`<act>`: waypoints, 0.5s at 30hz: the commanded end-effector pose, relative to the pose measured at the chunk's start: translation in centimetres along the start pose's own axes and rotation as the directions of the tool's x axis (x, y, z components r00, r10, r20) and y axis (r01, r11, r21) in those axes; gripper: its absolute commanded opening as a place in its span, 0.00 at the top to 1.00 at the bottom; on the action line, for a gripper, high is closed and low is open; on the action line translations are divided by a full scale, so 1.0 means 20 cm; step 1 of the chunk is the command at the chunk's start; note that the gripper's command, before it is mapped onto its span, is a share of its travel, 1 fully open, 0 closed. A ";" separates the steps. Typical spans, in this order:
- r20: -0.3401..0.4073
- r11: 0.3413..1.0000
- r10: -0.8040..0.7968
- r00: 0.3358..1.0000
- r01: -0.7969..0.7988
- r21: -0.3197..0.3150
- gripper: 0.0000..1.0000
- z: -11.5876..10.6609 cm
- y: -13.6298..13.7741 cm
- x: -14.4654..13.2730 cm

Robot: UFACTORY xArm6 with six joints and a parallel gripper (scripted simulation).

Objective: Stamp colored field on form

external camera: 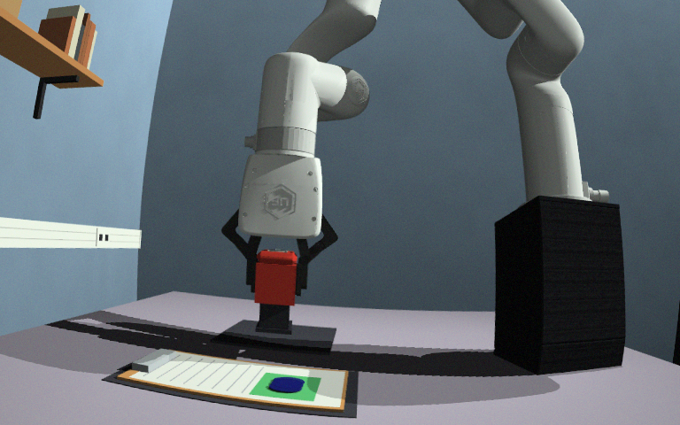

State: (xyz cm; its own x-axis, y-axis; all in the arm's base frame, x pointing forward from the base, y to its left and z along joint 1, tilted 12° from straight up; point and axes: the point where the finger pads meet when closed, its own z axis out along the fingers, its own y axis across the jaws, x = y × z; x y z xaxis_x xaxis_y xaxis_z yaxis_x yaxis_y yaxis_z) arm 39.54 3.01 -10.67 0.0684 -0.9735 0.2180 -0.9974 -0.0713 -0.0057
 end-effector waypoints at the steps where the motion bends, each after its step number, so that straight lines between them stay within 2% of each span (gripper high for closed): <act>1: 0.013 0.999 -0.036 0.999 0.036 0.007 0.69 -0.01 0.00 0.35; 9: 0.013 0.999 -0.037 0.999 0.036 0.007 0.69 -0.01 0.01 0.83; 15: 0.013 0.999 -0.037 0.999 0.037 0.006 0.69 -0.01 0.01 0.88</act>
State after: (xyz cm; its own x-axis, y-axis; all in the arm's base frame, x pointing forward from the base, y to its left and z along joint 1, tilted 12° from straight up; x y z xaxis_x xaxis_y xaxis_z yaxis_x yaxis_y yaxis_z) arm 40.05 -12.75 -7.06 0.0958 -0.9685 0.2298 -0.9946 -0.1025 -0.0176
